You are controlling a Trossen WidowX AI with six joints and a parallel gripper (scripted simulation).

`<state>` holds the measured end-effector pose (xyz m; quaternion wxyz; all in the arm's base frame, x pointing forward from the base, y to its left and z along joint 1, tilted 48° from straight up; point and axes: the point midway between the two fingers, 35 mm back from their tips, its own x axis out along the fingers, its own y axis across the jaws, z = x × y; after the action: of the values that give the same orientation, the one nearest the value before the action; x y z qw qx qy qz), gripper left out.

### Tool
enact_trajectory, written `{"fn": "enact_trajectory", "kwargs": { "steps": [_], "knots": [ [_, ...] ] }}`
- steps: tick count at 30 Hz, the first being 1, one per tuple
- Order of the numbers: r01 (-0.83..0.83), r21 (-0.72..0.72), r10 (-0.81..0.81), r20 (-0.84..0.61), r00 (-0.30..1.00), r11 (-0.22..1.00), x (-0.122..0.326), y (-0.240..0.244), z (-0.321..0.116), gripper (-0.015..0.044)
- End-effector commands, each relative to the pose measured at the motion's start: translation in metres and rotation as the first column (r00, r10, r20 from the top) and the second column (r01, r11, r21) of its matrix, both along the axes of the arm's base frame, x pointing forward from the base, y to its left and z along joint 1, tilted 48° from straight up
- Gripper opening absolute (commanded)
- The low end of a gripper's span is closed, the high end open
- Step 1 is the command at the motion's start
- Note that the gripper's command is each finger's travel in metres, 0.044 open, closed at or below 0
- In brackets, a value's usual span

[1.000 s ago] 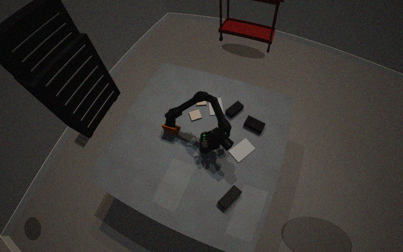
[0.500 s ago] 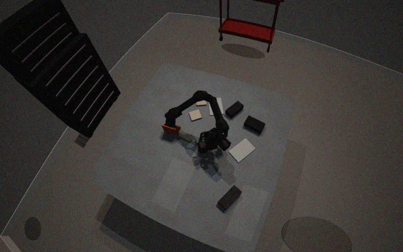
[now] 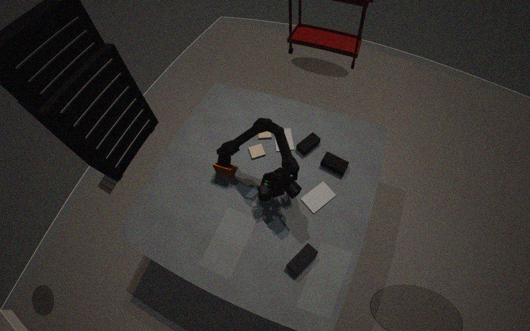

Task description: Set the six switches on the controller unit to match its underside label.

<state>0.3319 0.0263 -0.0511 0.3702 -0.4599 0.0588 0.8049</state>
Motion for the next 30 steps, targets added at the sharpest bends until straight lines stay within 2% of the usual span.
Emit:
{"fn": "enact_trajectory", "kwargs": {
  "steps": [1,8,13,30],
  "knots": [
    [-0.002,-0.001,0.002,0.002,1.000,1.000,0.017,0.000,0.013,0.0000],
    [-0.008,-0.002,0.008,-0.011,1.000,1.000,0.054,0.001,0.059,0.0000],
    [-0.005,-0.002,0.005,-0.012,1.000,1.000,0.057,0.001,0.064,0.0000],
    [0.276,0.069,-0.274,-0.036,0.961,0.959,0.001,-0.022,0.081,0.0000]
  ]
}}
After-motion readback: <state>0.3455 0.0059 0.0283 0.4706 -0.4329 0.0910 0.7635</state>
